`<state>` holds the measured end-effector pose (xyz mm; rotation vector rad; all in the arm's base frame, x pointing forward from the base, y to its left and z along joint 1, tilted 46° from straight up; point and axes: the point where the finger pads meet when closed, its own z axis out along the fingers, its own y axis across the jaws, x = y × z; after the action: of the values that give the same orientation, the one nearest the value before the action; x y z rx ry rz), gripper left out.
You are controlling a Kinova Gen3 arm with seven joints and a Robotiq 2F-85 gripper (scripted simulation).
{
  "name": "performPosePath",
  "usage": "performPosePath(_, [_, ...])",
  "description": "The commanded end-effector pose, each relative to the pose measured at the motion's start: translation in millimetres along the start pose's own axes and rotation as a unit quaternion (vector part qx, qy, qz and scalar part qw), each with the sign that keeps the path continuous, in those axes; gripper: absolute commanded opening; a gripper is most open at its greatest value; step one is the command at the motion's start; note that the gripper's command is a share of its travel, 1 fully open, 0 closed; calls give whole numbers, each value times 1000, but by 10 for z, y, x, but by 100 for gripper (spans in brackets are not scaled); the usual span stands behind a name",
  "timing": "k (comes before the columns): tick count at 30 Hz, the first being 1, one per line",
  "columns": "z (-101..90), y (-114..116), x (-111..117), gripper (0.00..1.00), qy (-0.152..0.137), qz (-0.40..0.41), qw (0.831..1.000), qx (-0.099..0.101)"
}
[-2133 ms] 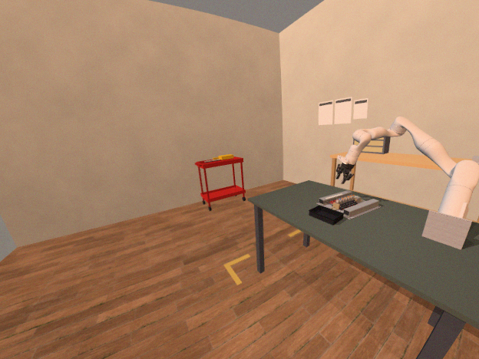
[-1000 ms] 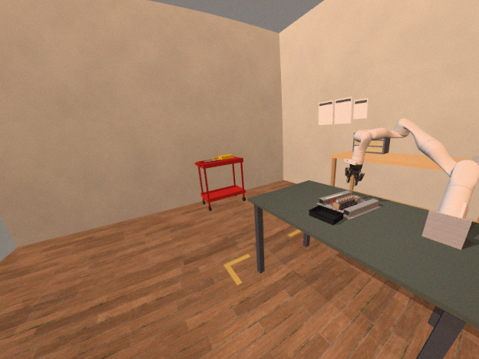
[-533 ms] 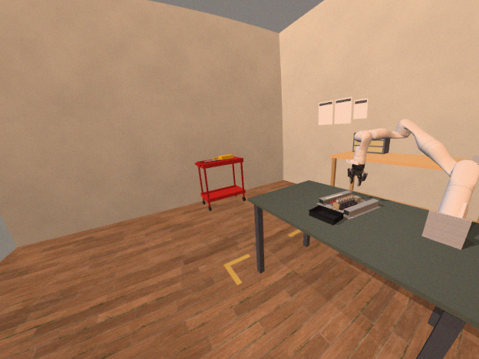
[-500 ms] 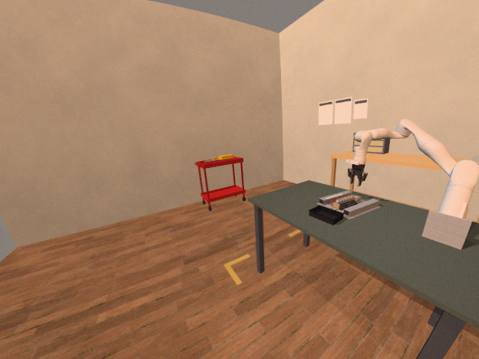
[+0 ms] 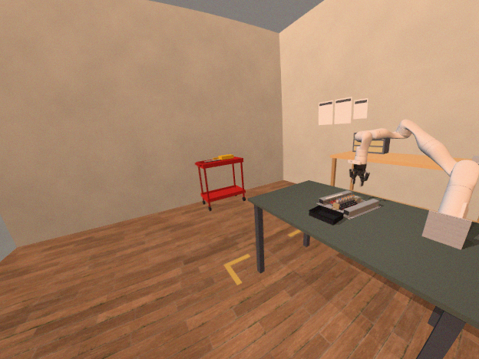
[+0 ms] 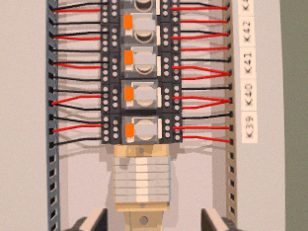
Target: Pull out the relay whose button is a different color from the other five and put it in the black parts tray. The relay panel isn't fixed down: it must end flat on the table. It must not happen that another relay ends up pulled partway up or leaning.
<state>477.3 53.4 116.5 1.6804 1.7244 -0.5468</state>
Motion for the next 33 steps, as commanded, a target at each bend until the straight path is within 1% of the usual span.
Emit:
performPosePath(1, [-8,-16,-16,61,1,-2,1000,3])
performPosePath(17, [-6,-57,-55,61,1,-7,1000,13])
performPosePath(33, [-6,-65,-63,61,1,-8,1000,15])
